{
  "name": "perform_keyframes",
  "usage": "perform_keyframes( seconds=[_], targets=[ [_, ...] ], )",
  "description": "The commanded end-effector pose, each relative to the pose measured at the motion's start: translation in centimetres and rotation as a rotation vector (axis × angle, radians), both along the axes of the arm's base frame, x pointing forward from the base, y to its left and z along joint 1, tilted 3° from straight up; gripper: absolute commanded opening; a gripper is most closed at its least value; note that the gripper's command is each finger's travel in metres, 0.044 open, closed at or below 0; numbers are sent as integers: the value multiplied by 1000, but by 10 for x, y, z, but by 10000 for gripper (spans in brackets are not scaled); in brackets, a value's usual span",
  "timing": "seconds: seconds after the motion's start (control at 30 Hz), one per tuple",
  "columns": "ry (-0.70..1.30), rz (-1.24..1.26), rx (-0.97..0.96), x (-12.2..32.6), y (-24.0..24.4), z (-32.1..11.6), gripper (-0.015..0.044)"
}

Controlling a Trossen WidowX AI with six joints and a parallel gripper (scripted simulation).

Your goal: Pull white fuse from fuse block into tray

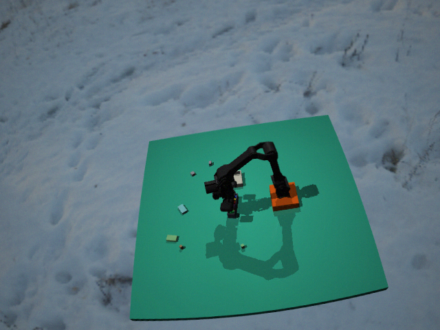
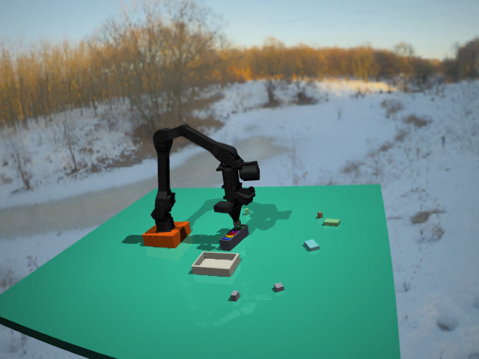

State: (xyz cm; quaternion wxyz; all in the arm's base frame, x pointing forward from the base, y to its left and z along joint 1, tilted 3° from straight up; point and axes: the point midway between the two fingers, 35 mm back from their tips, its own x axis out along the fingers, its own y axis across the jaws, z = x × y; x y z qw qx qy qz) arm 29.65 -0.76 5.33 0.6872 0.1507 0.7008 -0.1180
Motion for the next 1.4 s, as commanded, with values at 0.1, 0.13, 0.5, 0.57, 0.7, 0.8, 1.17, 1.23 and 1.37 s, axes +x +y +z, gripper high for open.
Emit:
perform_keyframes(
  seconds=[0.1,0.13,0.5,0.57,0.7,0.8,1.17,1.23,1.37],
  targets=[
    [-7,4,-6,1,-1,8,0],
    [-7,4,-6,1,-1,9,0],
    [-7,4,-6,1,-2,25,0],
    [-7,4,-6,1,-2,25,0],
    [-7,4,-6,2,-5,25,0],
    [-8,4,-8,3,-21,25,0],
    [-8,4,-15,3,-81,23,0],
    [-8,4,-16,2,-92,23,0],
    [-8,4,-19,-2,-115,23,0]
  ],
)
